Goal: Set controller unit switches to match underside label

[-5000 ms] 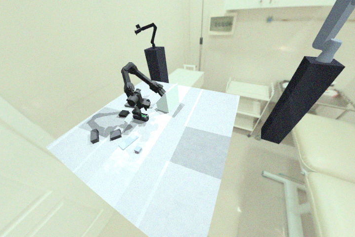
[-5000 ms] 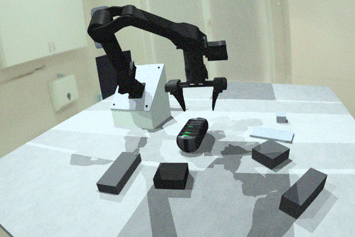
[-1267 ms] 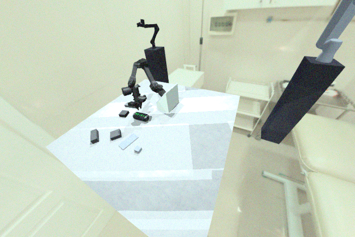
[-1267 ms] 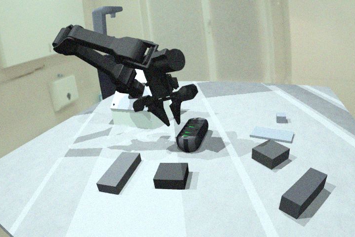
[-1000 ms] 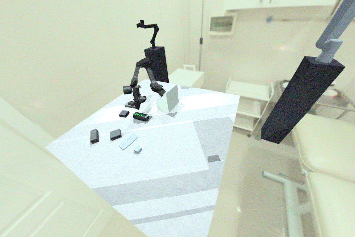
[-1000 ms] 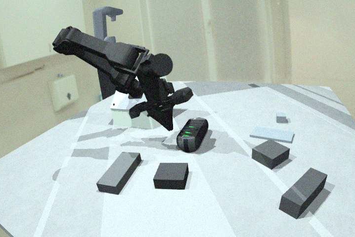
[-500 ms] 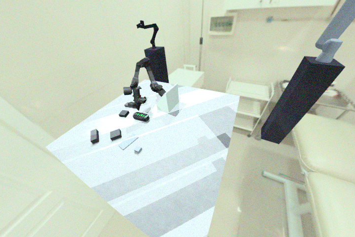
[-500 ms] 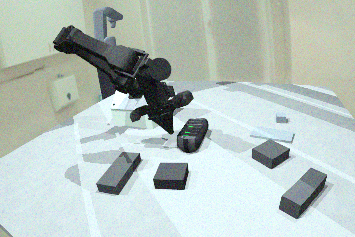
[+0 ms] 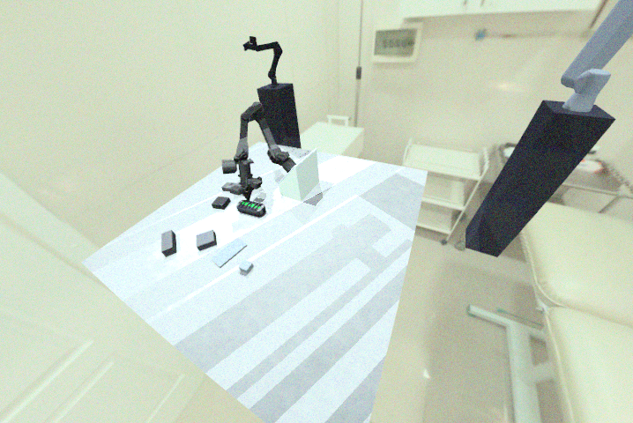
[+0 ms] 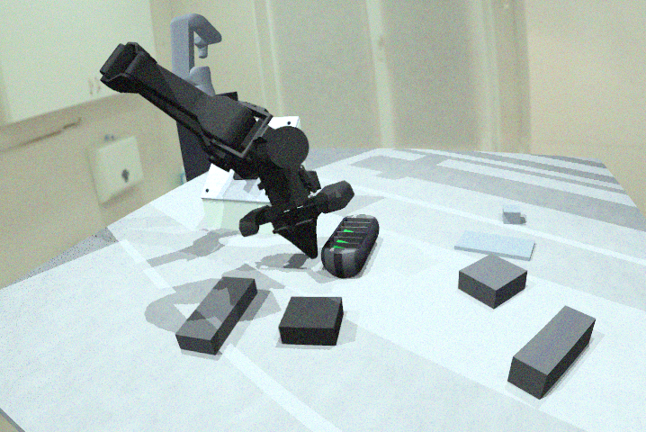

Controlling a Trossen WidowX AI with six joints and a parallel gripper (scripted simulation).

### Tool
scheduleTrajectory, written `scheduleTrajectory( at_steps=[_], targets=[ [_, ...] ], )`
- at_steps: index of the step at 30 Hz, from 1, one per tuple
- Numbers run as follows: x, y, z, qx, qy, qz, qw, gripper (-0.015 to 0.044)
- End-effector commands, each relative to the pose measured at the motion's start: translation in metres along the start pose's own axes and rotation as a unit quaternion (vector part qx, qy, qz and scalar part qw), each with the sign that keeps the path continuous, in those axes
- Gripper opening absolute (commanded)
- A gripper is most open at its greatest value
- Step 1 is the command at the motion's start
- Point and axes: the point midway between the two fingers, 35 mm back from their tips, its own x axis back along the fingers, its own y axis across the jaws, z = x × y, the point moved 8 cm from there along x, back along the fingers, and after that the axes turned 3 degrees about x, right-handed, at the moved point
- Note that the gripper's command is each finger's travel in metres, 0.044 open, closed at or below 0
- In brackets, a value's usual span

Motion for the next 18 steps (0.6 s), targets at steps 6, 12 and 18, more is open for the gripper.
scheduleTrajectory(
  at_steps=[6,12,18],
  targets=[
    [-0.014,0.006,-0.002,0.006,-0.003,0.0,1.0,0.0],
    [-0.018,0.008,-0.002,0.006,-0.002,0.0,1.0,0.0],
    [-0.018,0.006,-0.002,0.006,-0.002,0.0,1.0,0.0]
  ],
)
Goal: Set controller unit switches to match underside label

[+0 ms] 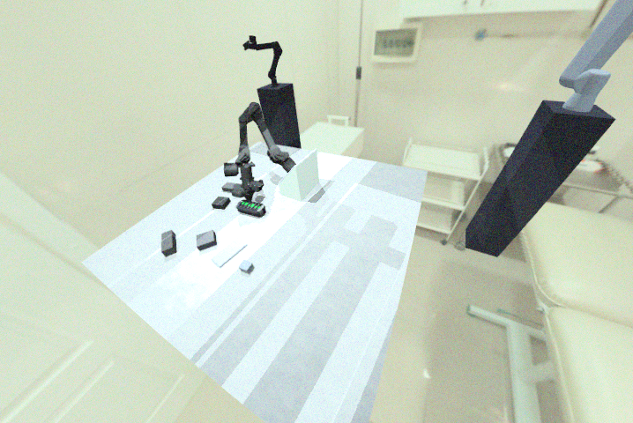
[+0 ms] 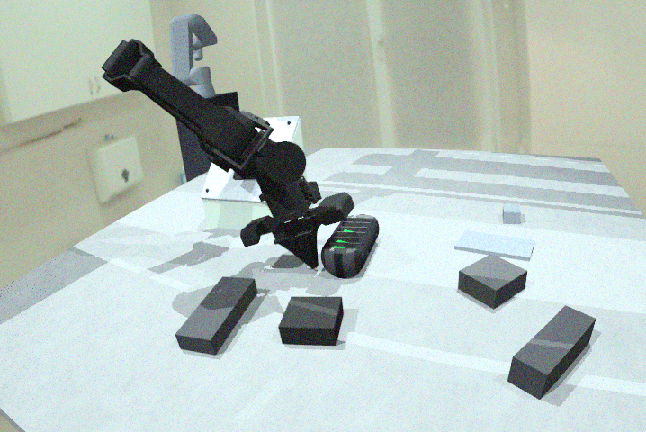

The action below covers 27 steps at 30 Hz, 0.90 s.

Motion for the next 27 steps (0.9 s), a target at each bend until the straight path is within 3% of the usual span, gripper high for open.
scheduleTrajectory(
  at_steps=[1,27],
  targets=[
    [-0.001,-0.0016,-0.0004,0.003,-0.002,0.001,1.0,0.0],
    [-0.0039,-0.0111,0.0,0.003,-0.002,0.002,1.0,0.0]
  ],
)
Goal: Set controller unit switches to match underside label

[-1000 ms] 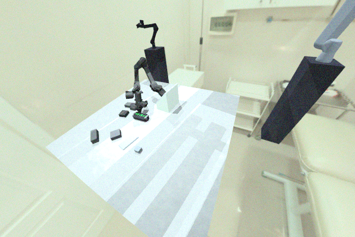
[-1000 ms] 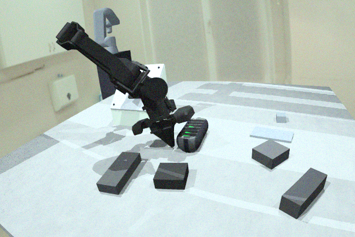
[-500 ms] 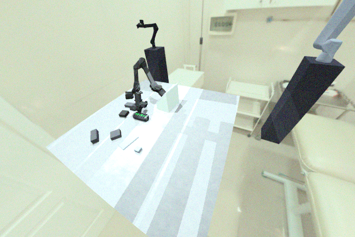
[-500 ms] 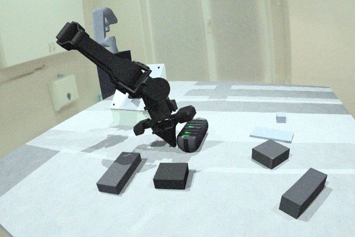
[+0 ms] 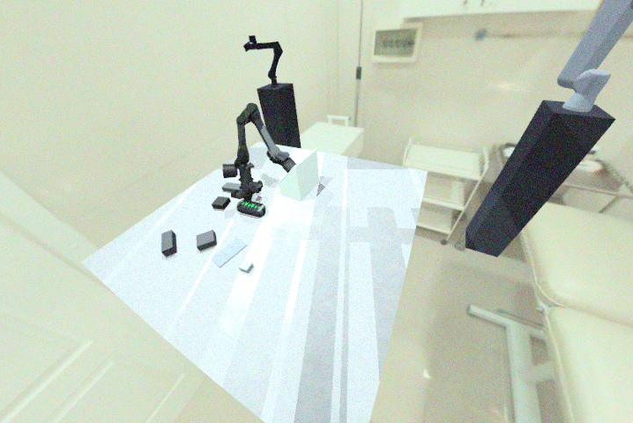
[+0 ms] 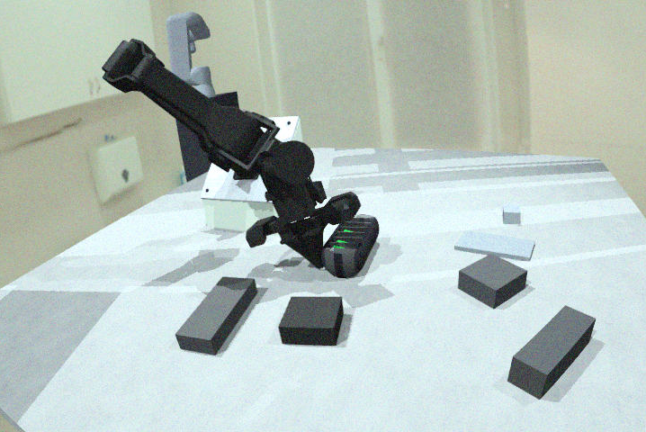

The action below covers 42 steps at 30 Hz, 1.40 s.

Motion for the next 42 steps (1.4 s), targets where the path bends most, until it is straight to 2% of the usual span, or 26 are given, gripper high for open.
scheduleTrajectory(
  at_steps=[1,42],
  targets=[
    [-0.001,-0.002,0.001,-0.003,0.001,0.0,1.0,0.0],
    [-0.015,-0.05,0.005,-0.004,0.001,0.0,1.0,0.0]
  ],
)
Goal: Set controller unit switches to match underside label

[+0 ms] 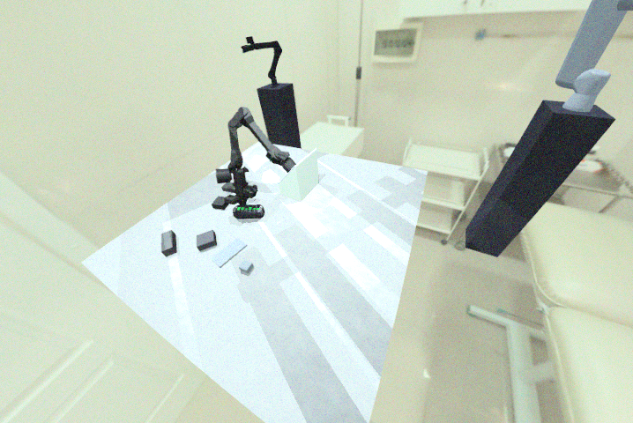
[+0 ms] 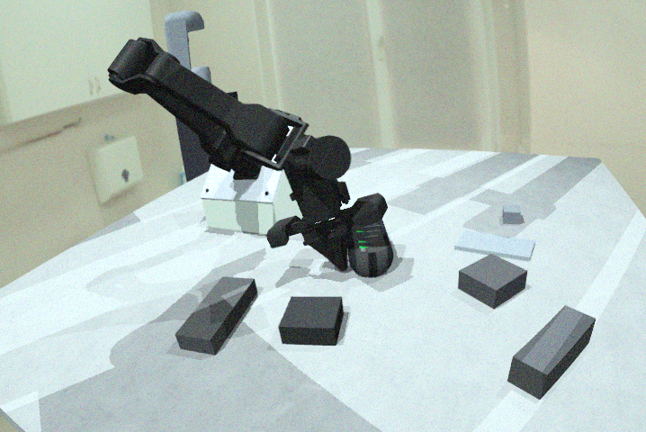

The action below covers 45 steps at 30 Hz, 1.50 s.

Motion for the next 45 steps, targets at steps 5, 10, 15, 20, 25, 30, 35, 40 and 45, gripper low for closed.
scheduleTrajectory(
  at_steps=[5,10,15,20,25,30,35,40,45],
  targets=[
    [-0.005,-0.015,-0.001,-0.005,-0.005,0.011,1.0,0.0],
    [-0.002,-0.011,0.0,-0.003,0.001,0.006,1.0,0.0],
    [0.034,0.011,0.001,-0.004,-0.003,0.008,1.0,0.0],
    [0.063,0.036,-0.003,-0.004,-0.006,0.01,1.0,0.0],
    [0.064,0.037,-0.003,-0.004,-0.007,0.01,1.0,0.0],
    [0.063,0.019,-0.004,0.012,-0.03,-0.017,0.999,0.0],
    [0.058,-0.009,-0.009,0.038,-0.056,-0.058,0.996,0.0],
    [0.053,-0.036,-0.019,0.066,-0.071,-0.1,0.99,0.0],
    [0.047,-0.063,-0.035,0.096,-0.076,-0.142,0.982,0.0]
  ],
)
